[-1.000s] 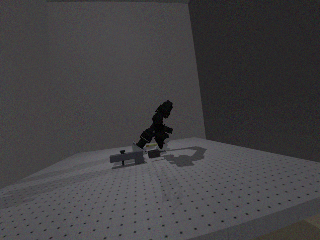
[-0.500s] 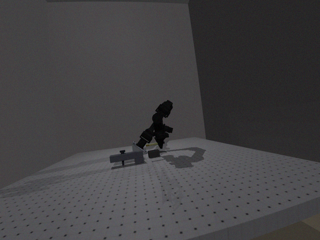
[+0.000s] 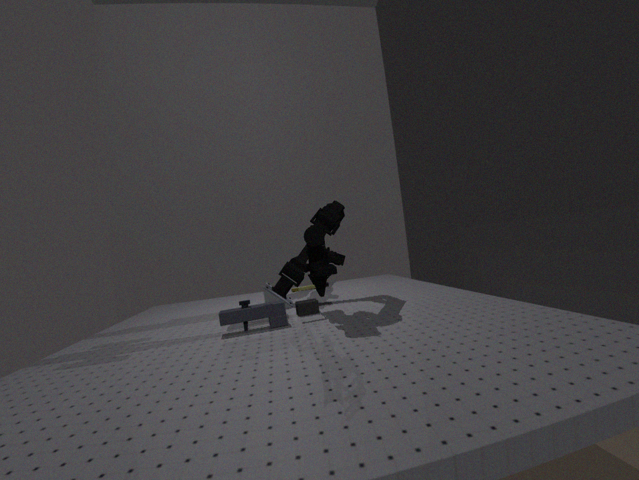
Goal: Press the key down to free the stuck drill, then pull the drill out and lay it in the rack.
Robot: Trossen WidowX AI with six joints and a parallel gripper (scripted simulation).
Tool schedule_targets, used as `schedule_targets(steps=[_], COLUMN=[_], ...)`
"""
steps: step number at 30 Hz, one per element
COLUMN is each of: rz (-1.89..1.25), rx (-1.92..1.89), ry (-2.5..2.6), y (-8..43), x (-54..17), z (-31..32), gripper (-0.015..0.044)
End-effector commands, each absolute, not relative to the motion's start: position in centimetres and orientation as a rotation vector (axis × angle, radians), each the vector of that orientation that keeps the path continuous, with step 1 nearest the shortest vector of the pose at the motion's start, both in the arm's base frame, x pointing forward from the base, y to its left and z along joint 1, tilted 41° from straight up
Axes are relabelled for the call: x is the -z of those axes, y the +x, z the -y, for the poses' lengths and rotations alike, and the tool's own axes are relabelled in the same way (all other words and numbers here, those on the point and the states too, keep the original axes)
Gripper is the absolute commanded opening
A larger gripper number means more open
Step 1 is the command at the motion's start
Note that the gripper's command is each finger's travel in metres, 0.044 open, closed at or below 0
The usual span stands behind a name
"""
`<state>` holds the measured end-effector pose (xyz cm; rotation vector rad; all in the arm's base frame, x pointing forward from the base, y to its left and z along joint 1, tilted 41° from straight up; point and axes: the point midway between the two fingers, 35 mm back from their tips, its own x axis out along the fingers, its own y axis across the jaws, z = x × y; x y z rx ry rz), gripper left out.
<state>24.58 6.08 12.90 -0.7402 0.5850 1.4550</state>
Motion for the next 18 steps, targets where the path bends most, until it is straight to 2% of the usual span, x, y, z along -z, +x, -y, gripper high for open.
schedule_targets(steps=[1, 18], rz=[-0.586, -0.587], rx=[-1.453, -1.454], ry=[-0.743, -0.742], y=[23.8, 21.1], x=[-12.9, -12.8], z=[-6.2, -6.6], gripper=[0.0, 0.0])
